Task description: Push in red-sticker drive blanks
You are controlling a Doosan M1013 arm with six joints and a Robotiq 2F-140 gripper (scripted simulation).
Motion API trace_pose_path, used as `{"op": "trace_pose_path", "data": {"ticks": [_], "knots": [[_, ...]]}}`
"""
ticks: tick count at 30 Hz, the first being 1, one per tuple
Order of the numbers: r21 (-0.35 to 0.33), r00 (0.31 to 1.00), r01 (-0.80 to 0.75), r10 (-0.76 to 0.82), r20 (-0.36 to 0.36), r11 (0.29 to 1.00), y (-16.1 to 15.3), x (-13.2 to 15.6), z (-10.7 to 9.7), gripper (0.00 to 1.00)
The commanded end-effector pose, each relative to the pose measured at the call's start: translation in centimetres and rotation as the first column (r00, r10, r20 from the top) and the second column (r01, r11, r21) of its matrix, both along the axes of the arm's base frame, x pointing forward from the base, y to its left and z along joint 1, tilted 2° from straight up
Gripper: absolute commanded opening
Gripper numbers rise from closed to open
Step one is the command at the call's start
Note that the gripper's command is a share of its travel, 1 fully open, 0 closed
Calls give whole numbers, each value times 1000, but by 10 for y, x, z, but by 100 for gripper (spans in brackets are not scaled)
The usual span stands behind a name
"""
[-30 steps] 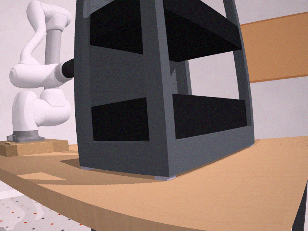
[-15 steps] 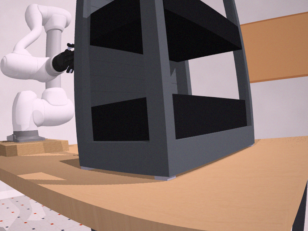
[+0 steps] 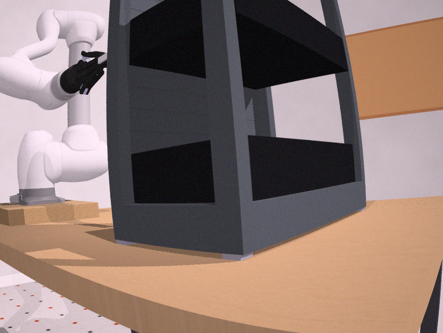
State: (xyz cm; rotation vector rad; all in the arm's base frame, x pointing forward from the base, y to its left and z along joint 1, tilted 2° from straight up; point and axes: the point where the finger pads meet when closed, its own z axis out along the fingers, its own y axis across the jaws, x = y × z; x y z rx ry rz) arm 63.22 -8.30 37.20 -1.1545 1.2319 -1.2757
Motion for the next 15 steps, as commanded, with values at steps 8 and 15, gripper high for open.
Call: {"op": "trace_pose_path", "data": {"ticks": [8, 15], "knots": [[1, 1000, -2, 2, 0, 1000, -4, 8, 2, 0], [1, 1000, -2, 2, 0, 1000, -6, 37, 3, 0]]}}
